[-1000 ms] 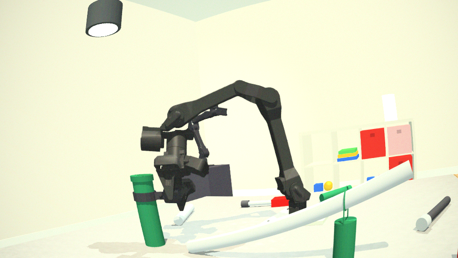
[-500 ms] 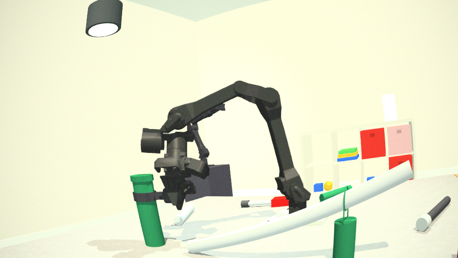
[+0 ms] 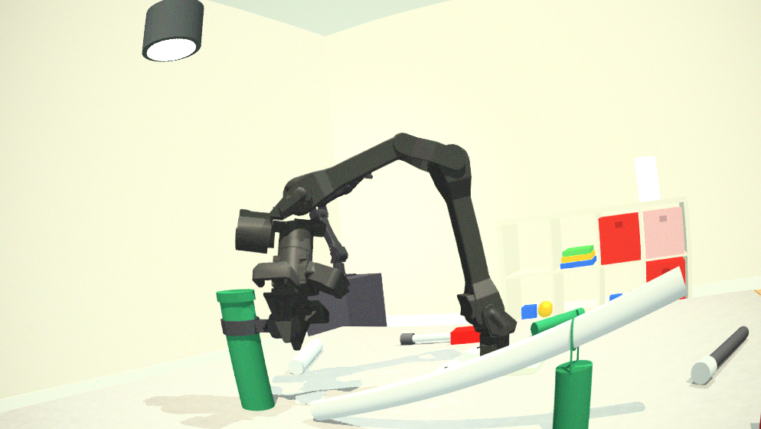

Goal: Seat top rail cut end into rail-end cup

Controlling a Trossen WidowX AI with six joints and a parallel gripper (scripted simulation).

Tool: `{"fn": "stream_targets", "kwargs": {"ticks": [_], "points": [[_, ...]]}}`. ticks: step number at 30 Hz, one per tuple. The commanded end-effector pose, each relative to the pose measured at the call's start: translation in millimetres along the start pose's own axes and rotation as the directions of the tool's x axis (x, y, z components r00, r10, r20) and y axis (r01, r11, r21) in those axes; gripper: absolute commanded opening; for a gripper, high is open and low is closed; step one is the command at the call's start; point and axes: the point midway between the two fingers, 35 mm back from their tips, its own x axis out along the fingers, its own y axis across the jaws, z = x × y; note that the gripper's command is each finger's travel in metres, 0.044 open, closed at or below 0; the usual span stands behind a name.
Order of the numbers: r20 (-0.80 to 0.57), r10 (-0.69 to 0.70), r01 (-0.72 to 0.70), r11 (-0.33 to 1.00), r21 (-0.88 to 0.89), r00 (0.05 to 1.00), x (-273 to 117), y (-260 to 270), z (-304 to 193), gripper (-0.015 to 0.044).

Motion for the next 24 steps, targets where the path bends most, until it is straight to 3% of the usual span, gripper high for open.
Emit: {"fn": "stream_targets", "kwargs": {"ticks": [1,24], "points": [[-0.026,0.001,-0.001,0.999,0.034,1.0,1.5,-3.5,-0.8,0.0],[-0.12,0.011,0.013,0.98,0.198,0.993,10.1,-18.8,-3.3,0.0]]}}
